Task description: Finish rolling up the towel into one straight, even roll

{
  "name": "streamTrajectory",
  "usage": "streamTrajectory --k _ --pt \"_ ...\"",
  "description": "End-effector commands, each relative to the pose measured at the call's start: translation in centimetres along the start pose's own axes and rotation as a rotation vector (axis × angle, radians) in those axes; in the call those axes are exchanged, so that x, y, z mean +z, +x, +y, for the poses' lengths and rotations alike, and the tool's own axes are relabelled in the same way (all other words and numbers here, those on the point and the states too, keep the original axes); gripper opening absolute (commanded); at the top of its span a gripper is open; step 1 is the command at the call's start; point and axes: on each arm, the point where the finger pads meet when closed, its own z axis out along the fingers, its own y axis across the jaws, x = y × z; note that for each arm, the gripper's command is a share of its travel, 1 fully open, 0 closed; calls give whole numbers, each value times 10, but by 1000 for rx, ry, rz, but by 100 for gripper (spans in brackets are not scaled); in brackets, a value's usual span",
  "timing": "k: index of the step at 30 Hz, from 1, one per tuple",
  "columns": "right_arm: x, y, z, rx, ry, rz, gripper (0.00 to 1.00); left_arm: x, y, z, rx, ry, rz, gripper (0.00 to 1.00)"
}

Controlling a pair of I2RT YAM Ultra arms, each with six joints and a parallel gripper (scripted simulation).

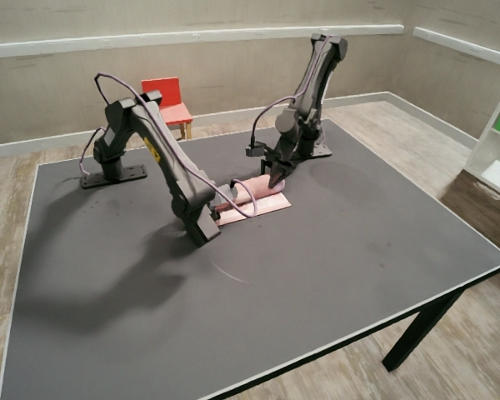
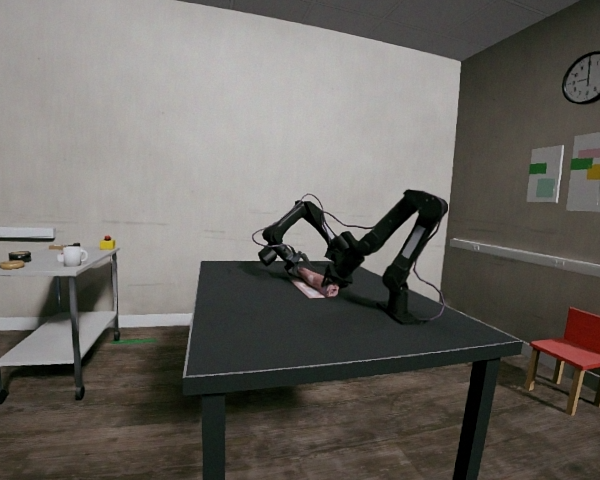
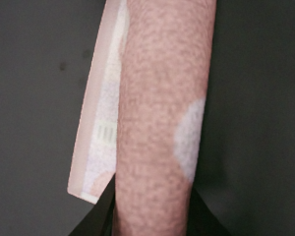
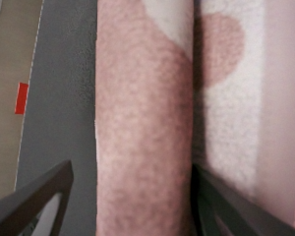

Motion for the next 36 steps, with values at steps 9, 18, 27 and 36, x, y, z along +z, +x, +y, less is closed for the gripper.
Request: streamTrajectory --k 9,18,27,36 --pt "-27 -12 8 -30 15 -19 85 0 -11 6 -18 8 -19 44" --pt "-65 -11 9 -30 15 -19 85 -1 -11 6 -91 98 -15 44" --pt "-82 -11 10 -46 36 -21 86 -3 -13 7 -240 284 -9 44" --pt "-72 -12 16 -179 212 -32 89 -4 -14 8 -376 453 -2 44"
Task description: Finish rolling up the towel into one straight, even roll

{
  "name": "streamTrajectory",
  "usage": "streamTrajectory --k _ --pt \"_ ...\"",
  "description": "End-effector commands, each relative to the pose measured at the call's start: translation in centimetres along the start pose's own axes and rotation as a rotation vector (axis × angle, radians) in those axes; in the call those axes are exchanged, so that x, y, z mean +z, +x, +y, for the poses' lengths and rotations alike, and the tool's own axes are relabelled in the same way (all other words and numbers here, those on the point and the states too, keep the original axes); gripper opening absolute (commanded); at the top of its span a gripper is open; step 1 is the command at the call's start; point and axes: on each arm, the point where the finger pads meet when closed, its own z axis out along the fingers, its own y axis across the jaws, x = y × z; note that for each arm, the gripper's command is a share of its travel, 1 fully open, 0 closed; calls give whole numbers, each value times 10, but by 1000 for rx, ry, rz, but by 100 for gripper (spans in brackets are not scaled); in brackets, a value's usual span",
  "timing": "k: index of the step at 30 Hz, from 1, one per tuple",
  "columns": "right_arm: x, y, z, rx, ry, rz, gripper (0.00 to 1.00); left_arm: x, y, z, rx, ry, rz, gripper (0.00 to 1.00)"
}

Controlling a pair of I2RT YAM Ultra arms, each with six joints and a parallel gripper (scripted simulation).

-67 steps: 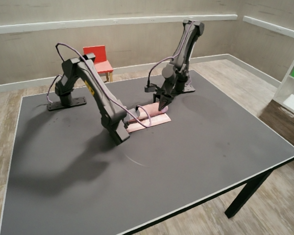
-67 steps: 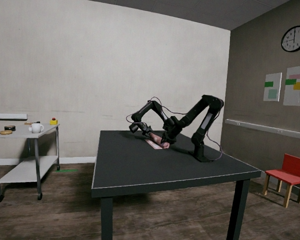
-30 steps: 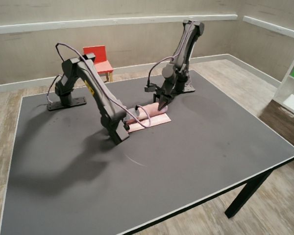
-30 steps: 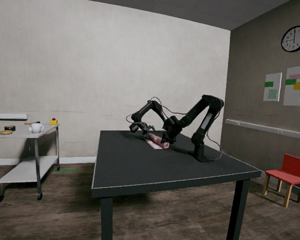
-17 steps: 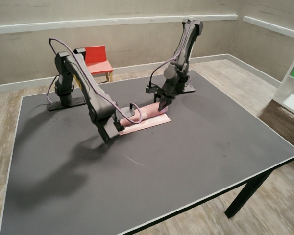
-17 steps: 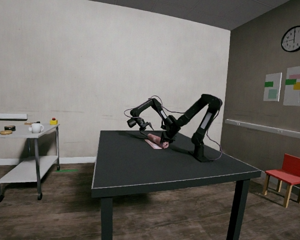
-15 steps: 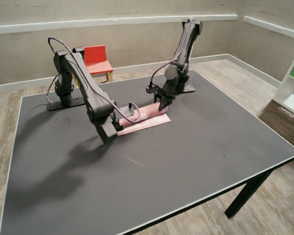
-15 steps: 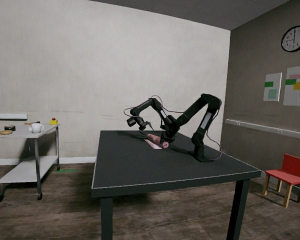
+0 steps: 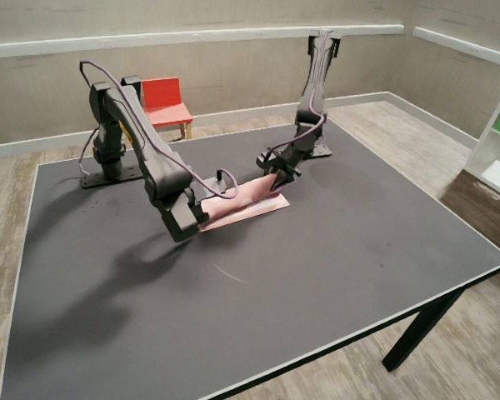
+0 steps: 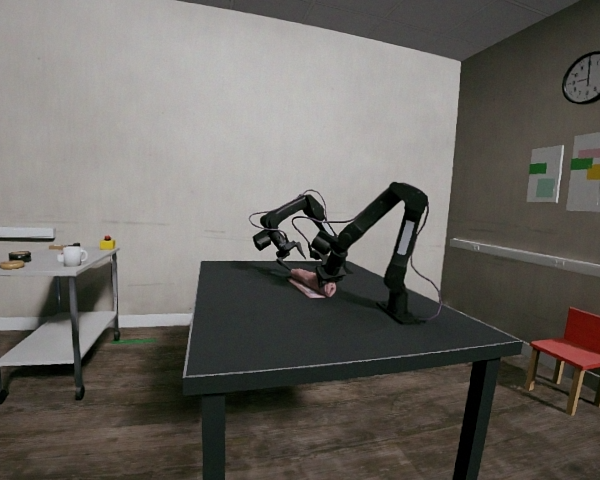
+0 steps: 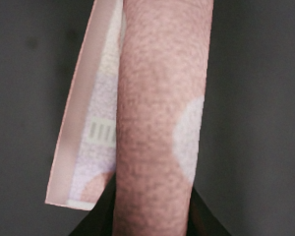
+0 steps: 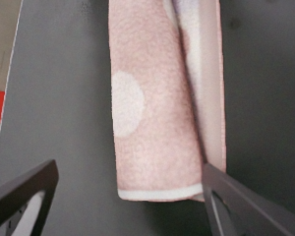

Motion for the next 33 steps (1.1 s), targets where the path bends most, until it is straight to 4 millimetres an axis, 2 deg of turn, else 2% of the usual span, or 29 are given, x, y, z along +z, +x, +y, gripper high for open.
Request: streamTrajectory --k 1,12,14,15,23,33 --pt "-7 -16 12 -154 83 4 89 -3 -8 -9 -61 151 -14 44" --pt "15 -18 31 -447 449 -28 94 -5 -10 -10 -258 396 4 44" --pt "15 -18 31 -447 449 -28 94 -5 -10 -10 -258 396 4 44" --pt "17 -18 32 -499 519 -38 94 -6 -10 -10 -273 414 6 44" --pt "27 -19 41 -654 729 -64 97 -7 -11 -10 -360 521 14 44" --pt "23 -22 37 -680 726 -62 98 -5 -9 -10 -377 543 15 44"
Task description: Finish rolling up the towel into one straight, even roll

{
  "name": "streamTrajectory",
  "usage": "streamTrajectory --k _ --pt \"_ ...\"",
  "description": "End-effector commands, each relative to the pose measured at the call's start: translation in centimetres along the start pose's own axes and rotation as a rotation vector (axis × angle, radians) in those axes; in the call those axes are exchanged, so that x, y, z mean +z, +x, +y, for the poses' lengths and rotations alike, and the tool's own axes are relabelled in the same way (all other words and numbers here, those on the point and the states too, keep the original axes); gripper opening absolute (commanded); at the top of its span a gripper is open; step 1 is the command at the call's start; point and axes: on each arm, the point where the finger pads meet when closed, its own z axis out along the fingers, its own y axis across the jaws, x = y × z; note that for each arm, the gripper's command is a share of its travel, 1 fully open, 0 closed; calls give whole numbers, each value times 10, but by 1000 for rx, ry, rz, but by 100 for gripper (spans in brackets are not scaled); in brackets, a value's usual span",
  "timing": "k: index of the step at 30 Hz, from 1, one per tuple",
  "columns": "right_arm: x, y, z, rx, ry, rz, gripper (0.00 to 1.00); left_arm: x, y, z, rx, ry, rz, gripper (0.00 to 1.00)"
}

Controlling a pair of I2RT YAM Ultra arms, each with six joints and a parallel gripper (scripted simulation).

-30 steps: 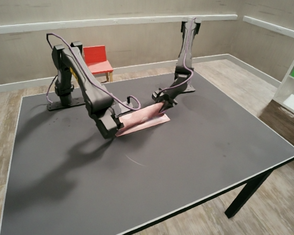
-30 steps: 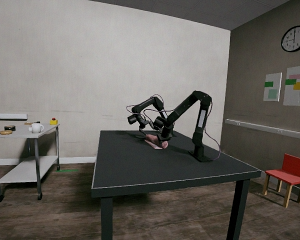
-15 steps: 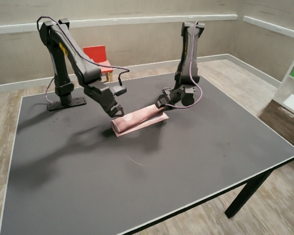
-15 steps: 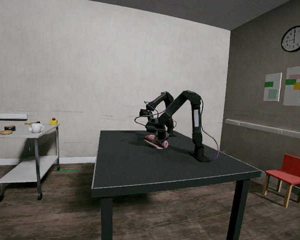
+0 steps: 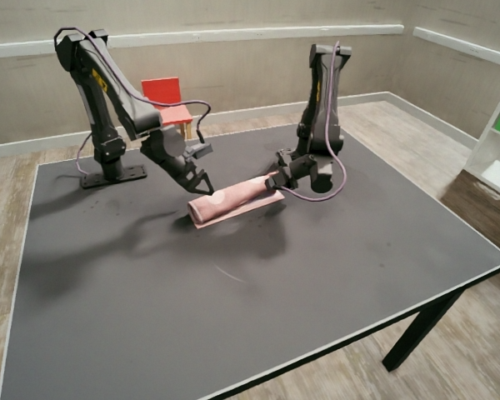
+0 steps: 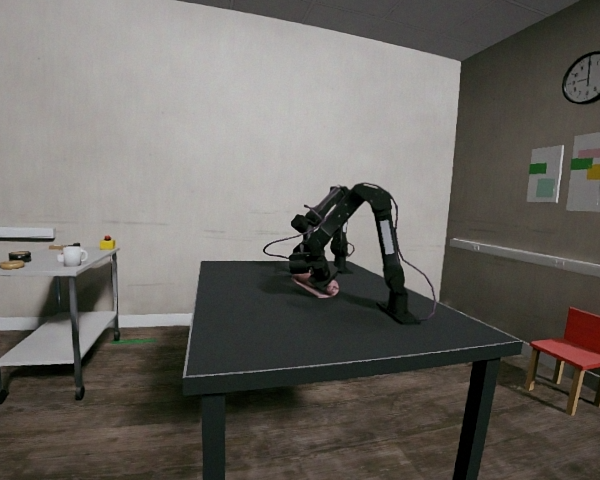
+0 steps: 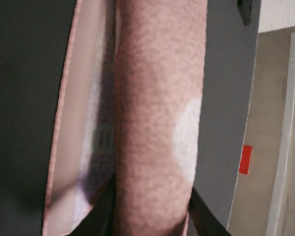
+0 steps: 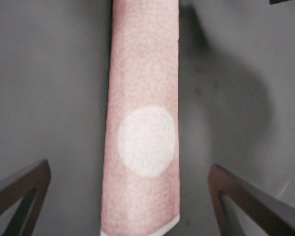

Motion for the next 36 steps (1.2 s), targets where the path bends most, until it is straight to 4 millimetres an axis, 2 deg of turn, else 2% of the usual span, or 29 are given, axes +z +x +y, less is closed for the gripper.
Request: streamTrajectory --k 1,4,7,13,15,21,25,34,36 --pt "-4 -9 -24 -49 53 -34 98 -2 -7 -3 13 38 -27 44" --pt "-5 -8 -34 -77 30 -46 98 1 -5 1 13 38 -27 44" --pt "-5 -7 -37 -85 24 -49 98 2 -4 2 13 38 -27 44" --pt "11 5 -28 -82 26 -48 98 2 -4 2 13 38 -27 44" --pt "11 5 -28 -82 26 -48 98 2 -4 2 13 38 -27 44" --pt "36 24 -15 -79 29 -46 98 2 -4 2 13 38 -27 44" --pt "45 30 -10 -77 30 -45 98 2 -4 2 13 38 -27 44" --pt "46 20 -24 -77 30 -45 98 2 -4 2 13 38 -27 44" --pt "46 20 -24 -77 30 -45 89 2 -4 2 13 38 -27 44"
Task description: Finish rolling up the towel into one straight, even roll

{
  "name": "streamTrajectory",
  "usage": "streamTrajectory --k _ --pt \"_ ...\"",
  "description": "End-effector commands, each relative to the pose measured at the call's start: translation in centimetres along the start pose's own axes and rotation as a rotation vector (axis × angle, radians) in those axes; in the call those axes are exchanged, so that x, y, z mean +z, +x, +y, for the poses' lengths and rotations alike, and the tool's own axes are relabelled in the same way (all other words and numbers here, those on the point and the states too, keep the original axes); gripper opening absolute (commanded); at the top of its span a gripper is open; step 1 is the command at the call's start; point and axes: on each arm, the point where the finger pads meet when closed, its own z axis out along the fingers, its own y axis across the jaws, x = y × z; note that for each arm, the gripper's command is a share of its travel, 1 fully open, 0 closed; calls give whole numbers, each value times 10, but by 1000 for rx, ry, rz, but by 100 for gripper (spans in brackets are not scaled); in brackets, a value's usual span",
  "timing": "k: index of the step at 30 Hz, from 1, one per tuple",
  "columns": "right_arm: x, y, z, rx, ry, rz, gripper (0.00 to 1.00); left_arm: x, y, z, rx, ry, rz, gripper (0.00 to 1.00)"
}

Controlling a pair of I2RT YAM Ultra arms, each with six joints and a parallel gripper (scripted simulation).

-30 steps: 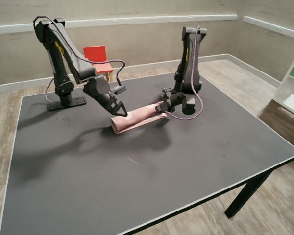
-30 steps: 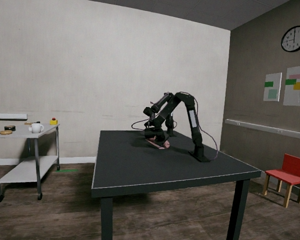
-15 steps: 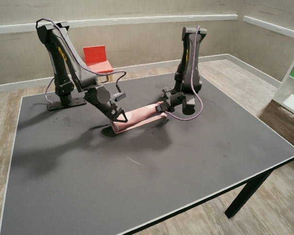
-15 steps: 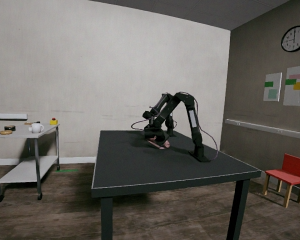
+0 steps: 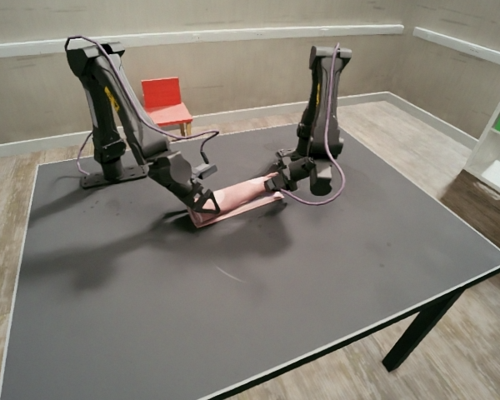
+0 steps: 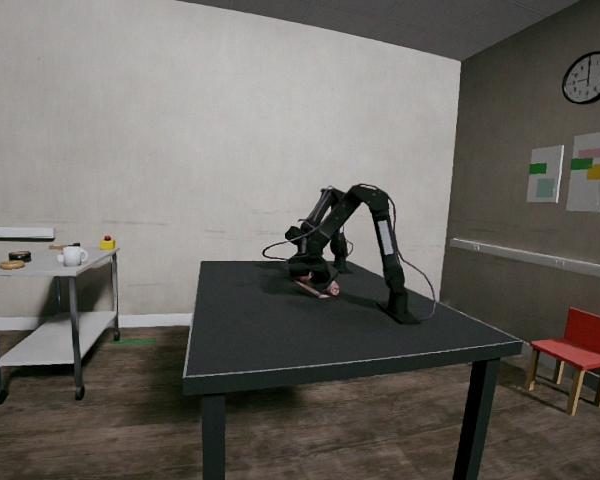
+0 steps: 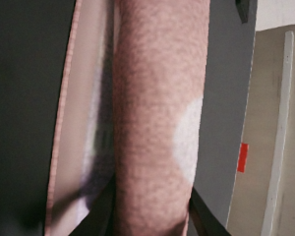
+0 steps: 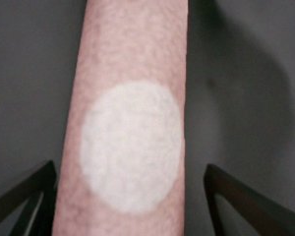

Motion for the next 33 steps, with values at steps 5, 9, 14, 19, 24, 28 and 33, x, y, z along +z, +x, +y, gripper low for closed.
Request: streamTrajectory --k 5,9,14,19,24,28,33 --pt "-2 -10 -16 -17 32 -19 68 -2 -7 0 20 13 -31 44" --pt "-2 -10 -16 -17 32 -19 57 -2 -7 0 20 13 -31 44" --pt "-2 -10 -16 -17 32 -19 54 -2 -7 0 20 13 -31 44" --pt "-2 -10 -16 -17 32 -19 53 -2 -7 0 20 13 -31 44" --pt "-2 -10 -16 -17 32 -19 51 -2 -7 0 20 13 -31 44" --pt "-2 -10 -16 -17 32 -19 50 -2 -7 0 20 13 -31 44" --pt "-2 -10 -16 -17 32 -19 49 -2 -7 0 20 13 -31 44"
